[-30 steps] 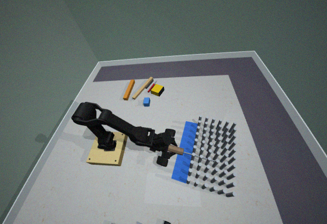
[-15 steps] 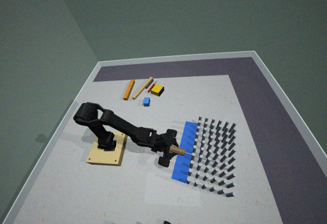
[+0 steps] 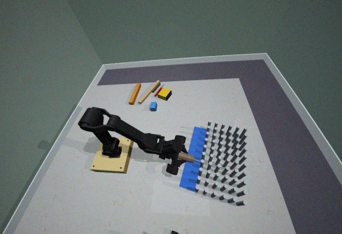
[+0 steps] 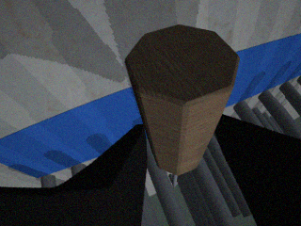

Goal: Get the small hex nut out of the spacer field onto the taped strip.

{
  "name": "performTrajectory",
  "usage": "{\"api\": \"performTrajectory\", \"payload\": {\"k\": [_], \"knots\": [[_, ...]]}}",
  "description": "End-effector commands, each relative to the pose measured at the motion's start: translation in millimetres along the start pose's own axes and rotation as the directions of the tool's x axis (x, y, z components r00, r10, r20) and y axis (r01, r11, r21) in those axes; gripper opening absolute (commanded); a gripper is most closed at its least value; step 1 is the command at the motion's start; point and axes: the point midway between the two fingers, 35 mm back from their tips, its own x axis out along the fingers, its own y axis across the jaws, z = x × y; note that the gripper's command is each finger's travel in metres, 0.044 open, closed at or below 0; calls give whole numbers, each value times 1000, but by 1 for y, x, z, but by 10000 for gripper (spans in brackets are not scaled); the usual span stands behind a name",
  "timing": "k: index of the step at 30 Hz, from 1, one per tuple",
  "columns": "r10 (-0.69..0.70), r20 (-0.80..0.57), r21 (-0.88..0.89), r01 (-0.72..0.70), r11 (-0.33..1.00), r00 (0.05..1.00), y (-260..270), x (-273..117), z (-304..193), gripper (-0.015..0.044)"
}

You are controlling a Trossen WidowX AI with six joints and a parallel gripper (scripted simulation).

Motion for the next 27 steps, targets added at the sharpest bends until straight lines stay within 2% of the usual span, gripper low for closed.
{"api": "performTrajectory", "payload": {"k": [1, 27], "knots": [[-2, -3, -7, 2, 1000, 1000, 0, 2, 1, 0], [0, -2, -7, 0, 1000, 1000, 5, 13, 10, 0]]}}
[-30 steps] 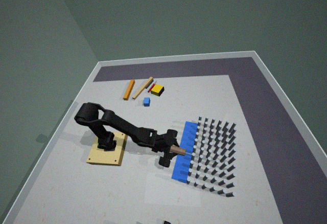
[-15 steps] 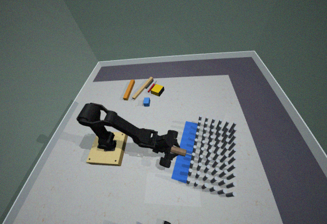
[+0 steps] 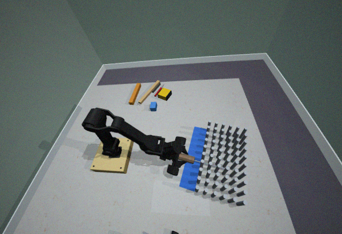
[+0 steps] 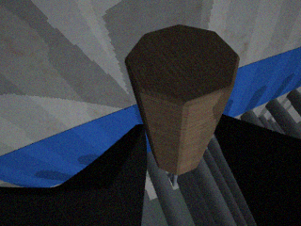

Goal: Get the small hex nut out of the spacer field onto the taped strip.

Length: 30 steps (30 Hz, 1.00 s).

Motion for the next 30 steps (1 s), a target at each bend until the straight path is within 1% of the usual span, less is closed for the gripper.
{"api": "performTrajectory", "payload": {"k": [1, 30], "knots": [[1, 3, -4, -1, 1000, 1000, 1, 0, 2, 0], [3, 2, -2, -3, 1000, 1000, 1, -10, 15, 0]]}}
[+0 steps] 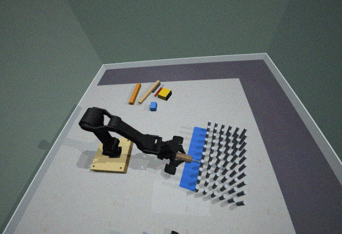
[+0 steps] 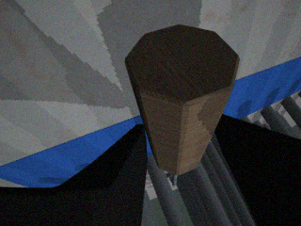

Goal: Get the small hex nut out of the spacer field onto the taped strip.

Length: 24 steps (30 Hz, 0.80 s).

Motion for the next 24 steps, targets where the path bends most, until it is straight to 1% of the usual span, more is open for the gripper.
{"api": "performTrajectory", "payload": {"k": [1, 24], "knots": [[3, 1, 4, -3, 1000, 1000, 1, -2, 4, 0], [5, 1, 5, -5, 1000, 1000, 1, -9, 15, 0]]}}
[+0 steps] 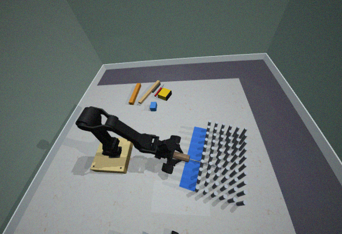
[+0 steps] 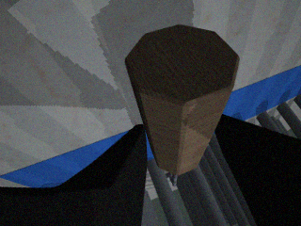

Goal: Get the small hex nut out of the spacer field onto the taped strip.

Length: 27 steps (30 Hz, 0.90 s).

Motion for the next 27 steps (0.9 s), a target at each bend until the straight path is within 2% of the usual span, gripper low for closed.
{"api": "performTrajectory", "payload": {"k": [1, 27], "knots": [[3, 1, 5, -3, 1000, 1000, 1, -2, 4, 0], [4, 2, 5, -4, 1000, 1000, 1, -11, 18, 0]]}}
